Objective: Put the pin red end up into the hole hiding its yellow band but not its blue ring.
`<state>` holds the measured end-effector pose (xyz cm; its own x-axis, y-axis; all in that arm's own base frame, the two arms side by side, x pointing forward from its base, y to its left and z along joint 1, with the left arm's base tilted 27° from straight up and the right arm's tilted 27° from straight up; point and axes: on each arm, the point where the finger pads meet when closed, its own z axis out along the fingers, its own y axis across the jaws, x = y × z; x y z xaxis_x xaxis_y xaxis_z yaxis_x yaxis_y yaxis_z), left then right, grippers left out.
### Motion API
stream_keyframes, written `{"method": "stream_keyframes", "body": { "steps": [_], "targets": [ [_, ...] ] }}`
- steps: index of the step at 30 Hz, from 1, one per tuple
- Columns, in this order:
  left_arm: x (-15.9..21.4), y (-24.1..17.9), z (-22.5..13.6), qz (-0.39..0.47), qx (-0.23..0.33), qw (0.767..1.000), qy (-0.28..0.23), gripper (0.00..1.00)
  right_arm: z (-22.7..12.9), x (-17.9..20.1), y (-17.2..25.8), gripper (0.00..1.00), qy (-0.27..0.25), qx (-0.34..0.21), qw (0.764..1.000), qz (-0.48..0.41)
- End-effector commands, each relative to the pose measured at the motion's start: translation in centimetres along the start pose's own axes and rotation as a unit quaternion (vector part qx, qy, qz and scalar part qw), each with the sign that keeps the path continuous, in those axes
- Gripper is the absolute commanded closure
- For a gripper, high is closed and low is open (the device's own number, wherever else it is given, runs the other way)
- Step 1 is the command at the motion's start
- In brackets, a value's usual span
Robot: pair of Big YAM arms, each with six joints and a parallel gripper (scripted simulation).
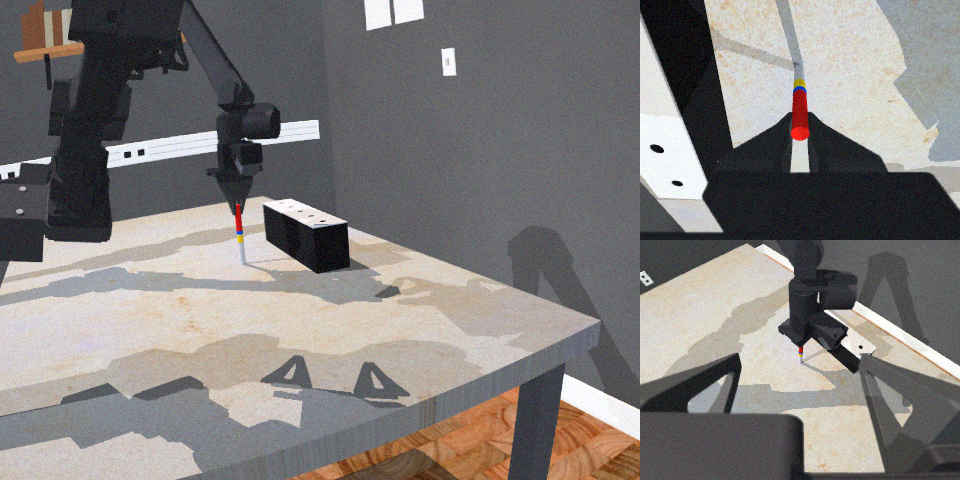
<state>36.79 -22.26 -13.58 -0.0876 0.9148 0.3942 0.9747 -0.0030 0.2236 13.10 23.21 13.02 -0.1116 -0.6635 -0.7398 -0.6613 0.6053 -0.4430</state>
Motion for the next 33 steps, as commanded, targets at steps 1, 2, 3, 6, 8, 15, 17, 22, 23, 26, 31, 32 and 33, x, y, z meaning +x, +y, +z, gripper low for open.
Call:
{"method": "stream_keyframes", "body": {
  "steps": [1,2,3,6,8,15,17,22,23,26,31,32,33],
  "targets": [
    [-1.1,1.2,-0.9,-0.002,-0.015,1.000,-0.015,0.98,-0.8,-1.9,0.0,0.00,-0.017,-0.005,1.000,0.019],
    [-0.7,0.8,-0.8,0.000,-0.011,1.000,-0.011,1.00,-0.8,-1.9,0.0,0.00,-0.018,-0.005,1.000,0.019],
    [-0.7,0.8,-0.8,0.001,-0.011,1.000,-0.011,0.95,-0.8,-1.9,0.0,0.00,-0.018,-0.005,1.000,0.019],
    [-1.3,1.3,-2.6,0.002,-0.020,1.000,-0.019,0.95,-0.8,-1.9,0.0,0.00,-0.018,-0.005,1.000,0.019],
    [-1.5,1.3,-3.5,-0.003,-0.021,1.000,-0.021,0.95,-0.8,-1.9,0.0,0.00,-0.018,-0.005,1.000,0.019],
    [-1.4,1.5,-9.0,-0.004,-0.022,0.999,-0.025,0.95,-0.8,-1.9,0.0,0.00,-0.018,-0.005,1.000,0.019],
    [-1.4,1.5,-9.0,-0.004,-0.022,0.999,-0.025,0.95,-0.8,-1.9,0.0,0.00,-0.018,-0.005,1.000,0.019],
    [-0.1,3.1,-13.2,-0.007,-0.023,0.999,-0.025,0.95,-0.9,-2.9,-0.3,0.00,-0.023,-0.001,0.999,0.023],
    [0.6,3.8,-13.6,-0.008,-0.022,0.999,-0.024,0.95,-0.9,-3.9,-0.6,0.00,-0.030,0.003,0.999,0.027],
    [2.3,5.7,-14.4,-0.008,-0.021,1.000,-0.021,0.95,-0.7,-5.0,-0.8,0.00,-0.039,0.011,0.999,0.022],
    [4.8,8.7,-15.5,0.021,-0.022,0.999,-0.019,0.95,0.0,-4.6,-0.8,0.00,-0.045,0.015,0.999,-0.001],
    [5.4,9.6,-15.7,0.029,-0.023,0.999,-0.018,0.95,0.1,-4.7,-0.9,0.00,-0.050,0.014,0.999,-0.005],
    [5.4,9.6,-15.7,0.029,-0.023,0.999,-0.018,0.95,0.1,-4.7,-0.9,0.00,-0.050,0.014,0.999,-0.005]
  ]
}}
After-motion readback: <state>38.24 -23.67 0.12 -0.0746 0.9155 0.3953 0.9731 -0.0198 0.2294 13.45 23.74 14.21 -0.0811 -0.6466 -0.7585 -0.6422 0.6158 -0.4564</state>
